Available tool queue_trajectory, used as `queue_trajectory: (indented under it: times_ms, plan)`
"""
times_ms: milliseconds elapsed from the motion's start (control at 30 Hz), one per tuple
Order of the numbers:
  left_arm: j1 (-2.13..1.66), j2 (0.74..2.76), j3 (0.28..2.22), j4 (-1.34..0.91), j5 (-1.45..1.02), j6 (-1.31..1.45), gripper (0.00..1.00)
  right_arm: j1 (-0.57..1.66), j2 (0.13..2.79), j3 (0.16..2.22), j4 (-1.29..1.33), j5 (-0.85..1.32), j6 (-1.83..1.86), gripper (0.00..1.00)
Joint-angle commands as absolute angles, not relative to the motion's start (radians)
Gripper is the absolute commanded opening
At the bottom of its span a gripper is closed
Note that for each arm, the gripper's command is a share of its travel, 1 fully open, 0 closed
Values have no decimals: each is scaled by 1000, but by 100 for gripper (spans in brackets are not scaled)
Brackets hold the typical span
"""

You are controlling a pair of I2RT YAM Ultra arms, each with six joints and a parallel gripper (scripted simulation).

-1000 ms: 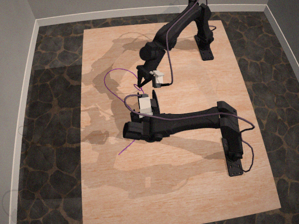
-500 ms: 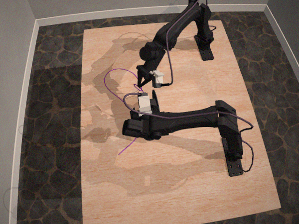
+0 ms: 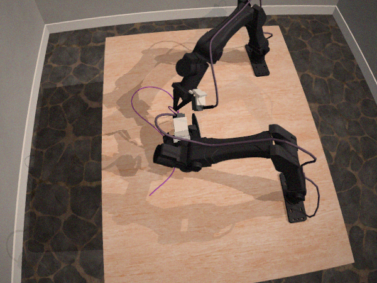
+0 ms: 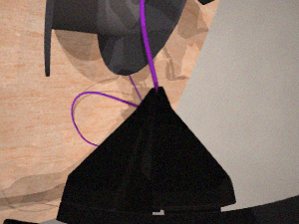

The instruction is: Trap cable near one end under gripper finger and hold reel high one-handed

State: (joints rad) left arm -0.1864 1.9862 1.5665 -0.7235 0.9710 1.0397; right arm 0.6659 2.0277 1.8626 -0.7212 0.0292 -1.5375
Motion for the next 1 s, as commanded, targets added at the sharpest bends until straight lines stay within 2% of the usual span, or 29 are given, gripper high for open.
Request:
queue_trajectory:
  times_ms: [0, 967]
  plan:
    - [-184, 1988, 1581, -682, 982, 1012, 75, 667, 2022, 1864, -729, 25, -1535, 0]
    - [-221, 1964, 1517, -604, 968, 961, 75, 663, 1999, 1895, -736, 22, -1539, 0]
